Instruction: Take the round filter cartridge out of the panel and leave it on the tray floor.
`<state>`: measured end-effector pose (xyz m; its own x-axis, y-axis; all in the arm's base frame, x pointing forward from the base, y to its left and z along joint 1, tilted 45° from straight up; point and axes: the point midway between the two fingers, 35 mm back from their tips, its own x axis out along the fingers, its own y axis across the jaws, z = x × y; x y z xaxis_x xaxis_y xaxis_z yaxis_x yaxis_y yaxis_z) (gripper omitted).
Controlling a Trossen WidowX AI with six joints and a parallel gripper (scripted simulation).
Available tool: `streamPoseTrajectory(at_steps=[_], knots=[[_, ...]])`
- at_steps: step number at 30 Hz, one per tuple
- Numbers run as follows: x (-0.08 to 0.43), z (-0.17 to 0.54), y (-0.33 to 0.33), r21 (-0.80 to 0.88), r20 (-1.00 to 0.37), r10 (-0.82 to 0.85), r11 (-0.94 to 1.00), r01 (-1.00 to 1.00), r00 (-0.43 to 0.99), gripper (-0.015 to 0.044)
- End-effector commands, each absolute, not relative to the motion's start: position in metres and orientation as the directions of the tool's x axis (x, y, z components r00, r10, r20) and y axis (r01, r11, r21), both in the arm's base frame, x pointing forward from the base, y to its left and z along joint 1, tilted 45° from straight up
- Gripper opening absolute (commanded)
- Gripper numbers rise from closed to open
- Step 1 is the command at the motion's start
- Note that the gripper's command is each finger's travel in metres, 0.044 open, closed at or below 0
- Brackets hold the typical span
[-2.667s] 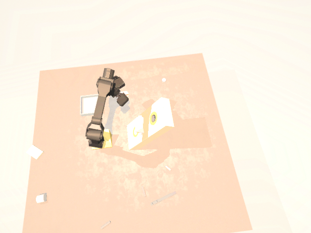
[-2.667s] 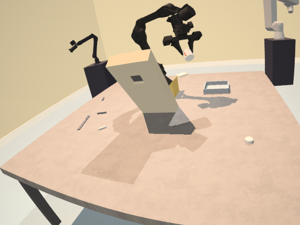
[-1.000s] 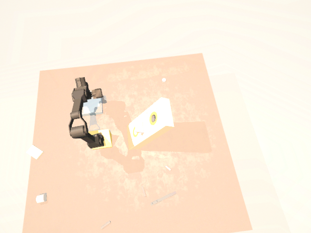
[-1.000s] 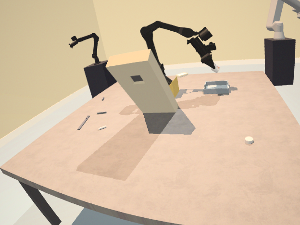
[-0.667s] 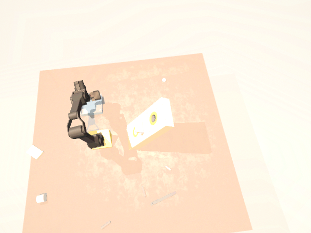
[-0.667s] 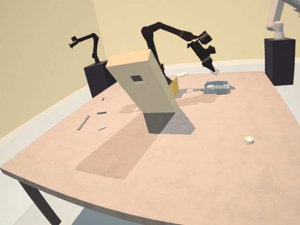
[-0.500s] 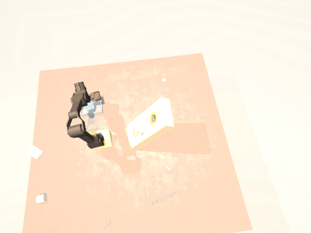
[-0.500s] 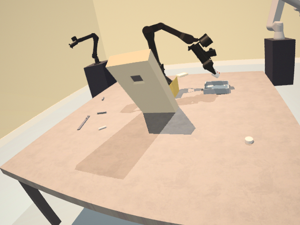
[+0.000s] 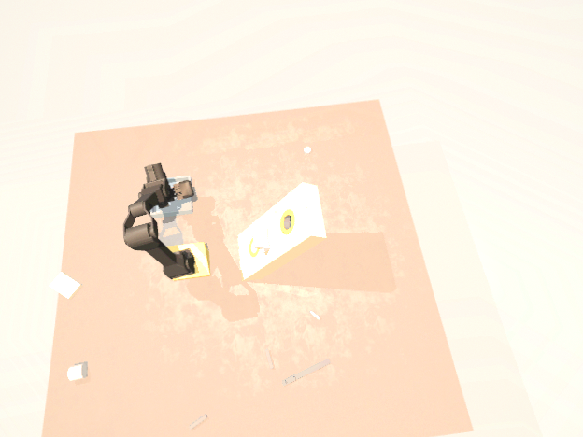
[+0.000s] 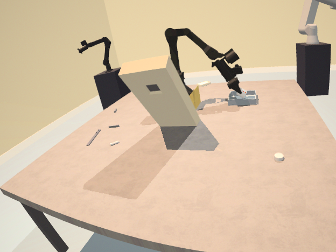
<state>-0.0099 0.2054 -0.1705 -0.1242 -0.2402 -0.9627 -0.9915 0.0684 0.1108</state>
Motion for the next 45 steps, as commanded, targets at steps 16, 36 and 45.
streamPoseTrajectory(at_steps=[16,36,45], knots=[[-0.010,-0.170,0.206,0.111,-0.963,-0.240,0.068,-0.991,-0.124,0.0440],[-0.002,-0.130,0.251,0.112,-0.966,-0.225,0.074,-0.991,-0.126,0.0440],[-0.002,-0.130,0.251,0.112,-0.966,-0.225,0.074,-0.991,-0.126,0.0440]])
